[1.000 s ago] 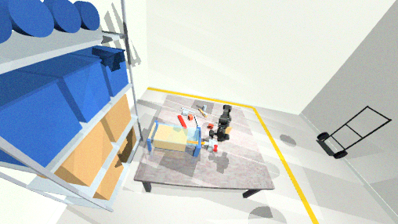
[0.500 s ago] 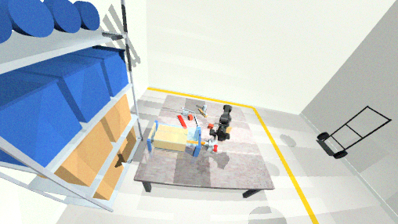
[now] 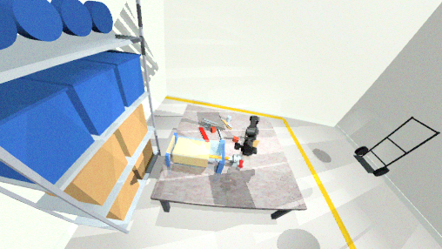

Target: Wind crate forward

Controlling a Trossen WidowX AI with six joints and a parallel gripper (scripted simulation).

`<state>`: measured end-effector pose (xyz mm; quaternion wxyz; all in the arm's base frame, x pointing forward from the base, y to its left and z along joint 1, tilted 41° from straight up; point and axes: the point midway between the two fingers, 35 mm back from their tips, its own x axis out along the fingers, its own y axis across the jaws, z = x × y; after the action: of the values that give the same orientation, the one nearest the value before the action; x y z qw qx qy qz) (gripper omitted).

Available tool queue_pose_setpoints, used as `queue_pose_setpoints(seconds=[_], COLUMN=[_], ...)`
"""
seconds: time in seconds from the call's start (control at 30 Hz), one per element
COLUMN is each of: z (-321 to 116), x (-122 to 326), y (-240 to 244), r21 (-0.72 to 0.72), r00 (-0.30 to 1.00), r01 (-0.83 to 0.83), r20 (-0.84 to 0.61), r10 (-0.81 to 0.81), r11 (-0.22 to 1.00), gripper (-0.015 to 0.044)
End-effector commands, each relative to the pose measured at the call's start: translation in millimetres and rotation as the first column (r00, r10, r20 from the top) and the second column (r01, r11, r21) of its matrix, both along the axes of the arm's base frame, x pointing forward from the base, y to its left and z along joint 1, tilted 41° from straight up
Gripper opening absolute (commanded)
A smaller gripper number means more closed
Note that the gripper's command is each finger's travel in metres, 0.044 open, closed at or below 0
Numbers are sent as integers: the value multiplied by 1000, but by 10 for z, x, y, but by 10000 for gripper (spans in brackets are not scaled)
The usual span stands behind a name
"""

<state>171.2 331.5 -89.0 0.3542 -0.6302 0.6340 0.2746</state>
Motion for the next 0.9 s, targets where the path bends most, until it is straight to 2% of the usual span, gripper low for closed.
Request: queue_pose_setpoints(seconds=[0.0,0.87], z=[1,1], x=[0,-1], y=[5,-1], r21=[0,-20], r00=[1000,1000], r01=[-1,0], r20=[0,2], r10=[1,0], r11=[1000,1000], gripper=[0,0])
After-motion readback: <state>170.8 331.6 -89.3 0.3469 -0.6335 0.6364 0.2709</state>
